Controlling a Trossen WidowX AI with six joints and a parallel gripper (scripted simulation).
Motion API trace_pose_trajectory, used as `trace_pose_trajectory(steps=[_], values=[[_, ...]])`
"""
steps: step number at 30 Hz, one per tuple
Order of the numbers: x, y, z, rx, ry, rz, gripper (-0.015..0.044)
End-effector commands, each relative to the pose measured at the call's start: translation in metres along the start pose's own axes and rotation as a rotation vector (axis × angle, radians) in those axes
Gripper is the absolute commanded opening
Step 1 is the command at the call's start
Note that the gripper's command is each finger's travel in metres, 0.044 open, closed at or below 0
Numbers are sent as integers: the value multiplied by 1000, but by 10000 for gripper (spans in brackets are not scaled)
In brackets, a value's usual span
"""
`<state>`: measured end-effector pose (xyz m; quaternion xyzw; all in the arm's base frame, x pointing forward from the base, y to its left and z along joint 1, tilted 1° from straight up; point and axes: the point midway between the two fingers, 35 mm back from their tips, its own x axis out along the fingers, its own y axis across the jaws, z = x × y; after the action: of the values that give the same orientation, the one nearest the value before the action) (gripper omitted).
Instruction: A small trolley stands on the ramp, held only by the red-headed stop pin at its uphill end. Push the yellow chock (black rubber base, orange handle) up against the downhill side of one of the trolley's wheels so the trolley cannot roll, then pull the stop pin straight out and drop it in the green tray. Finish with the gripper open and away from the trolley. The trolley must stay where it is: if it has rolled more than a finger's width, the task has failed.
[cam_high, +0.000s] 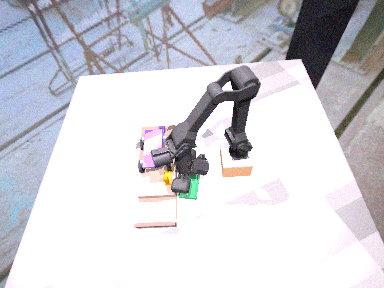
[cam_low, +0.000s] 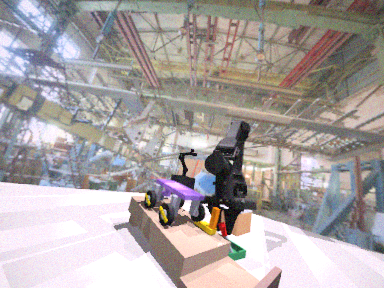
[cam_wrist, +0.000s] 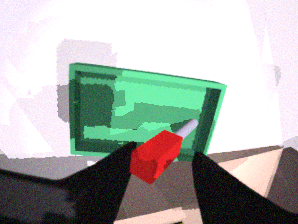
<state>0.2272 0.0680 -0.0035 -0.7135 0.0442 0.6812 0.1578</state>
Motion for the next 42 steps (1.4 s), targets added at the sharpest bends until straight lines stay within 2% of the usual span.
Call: trace_pose_trajectory(steps=[1, 42], values=[[2, 3, 2, -4, -7, -1, 190], [8, 17, 0, -4, -7, 1, 190]])
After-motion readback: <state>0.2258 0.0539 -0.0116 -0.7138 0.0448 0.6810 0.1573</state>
